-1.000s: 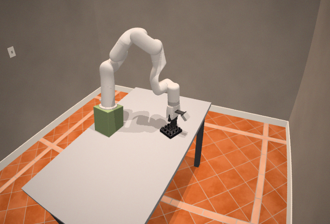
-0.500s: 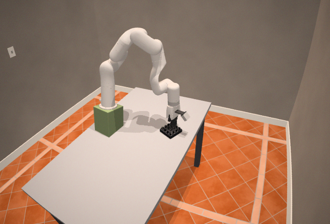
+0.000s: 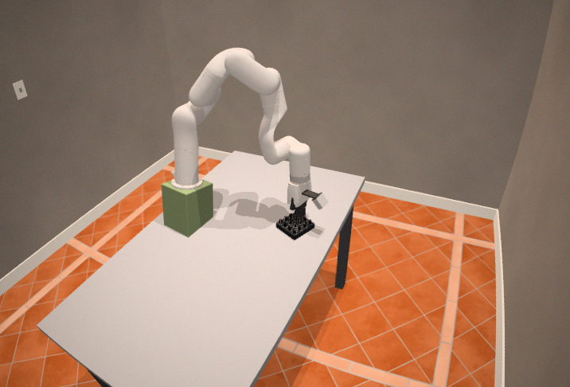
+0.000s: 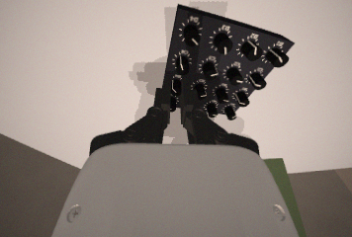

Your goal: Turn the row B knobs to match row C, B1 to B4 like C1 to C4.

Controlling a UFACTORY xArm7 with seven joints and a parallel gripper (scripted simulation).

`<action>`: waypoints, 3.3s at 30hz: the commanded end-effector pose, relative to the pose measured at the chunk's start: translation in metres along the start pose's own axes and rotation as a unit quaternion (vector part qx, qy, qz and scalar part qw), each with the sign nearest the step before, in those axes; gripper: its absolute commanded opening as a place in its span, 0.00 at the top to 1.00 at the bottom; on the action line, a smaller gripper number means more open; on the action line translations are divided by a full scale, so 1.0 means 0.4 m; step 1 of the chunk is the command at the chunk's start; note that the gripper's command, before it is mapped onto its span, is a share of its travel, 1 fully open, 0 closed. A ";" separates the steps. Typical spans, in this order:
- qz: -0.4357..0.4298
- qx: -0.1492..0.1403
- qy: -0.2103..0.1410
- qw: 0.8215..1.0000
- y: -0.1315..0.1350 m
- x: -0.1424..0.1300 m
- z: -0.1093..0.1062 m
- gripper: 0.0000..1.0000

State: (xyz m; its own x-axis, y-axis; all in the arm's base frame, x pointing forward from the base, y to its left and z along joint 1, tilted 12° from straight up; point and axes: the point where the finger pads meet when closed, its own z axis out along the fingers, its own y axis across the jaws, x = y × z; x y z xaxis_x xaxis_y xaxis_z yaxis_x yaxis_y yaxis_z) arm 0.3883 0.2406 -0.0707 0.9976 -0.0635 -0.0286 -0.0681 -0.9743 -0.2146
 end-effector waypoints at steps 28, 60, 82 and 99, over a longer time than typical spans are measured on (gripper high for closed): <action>0.170 0.001 0.002 0.985 -0.002 0.004 -0.003 0.92; 0.170 0.001 0.002 0.985 -0.002 0.004 -0.012 0.81; 0.170 0.001 0.002 0.985 -0.002 0.004 -0.093 0.81; 0.170 0.001 0.002 0.985 -0.002 0.004 -0.128 0.00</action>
State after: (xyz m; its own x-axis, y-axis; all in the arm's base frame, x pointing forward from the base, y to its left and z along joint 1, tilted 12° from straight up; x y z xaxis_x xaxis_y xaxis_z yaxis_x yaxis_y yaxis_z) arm 0.3883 0.2318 -0.0315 0.9168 -0.3865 -0.1001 -0.3990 -0.8967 -0.1916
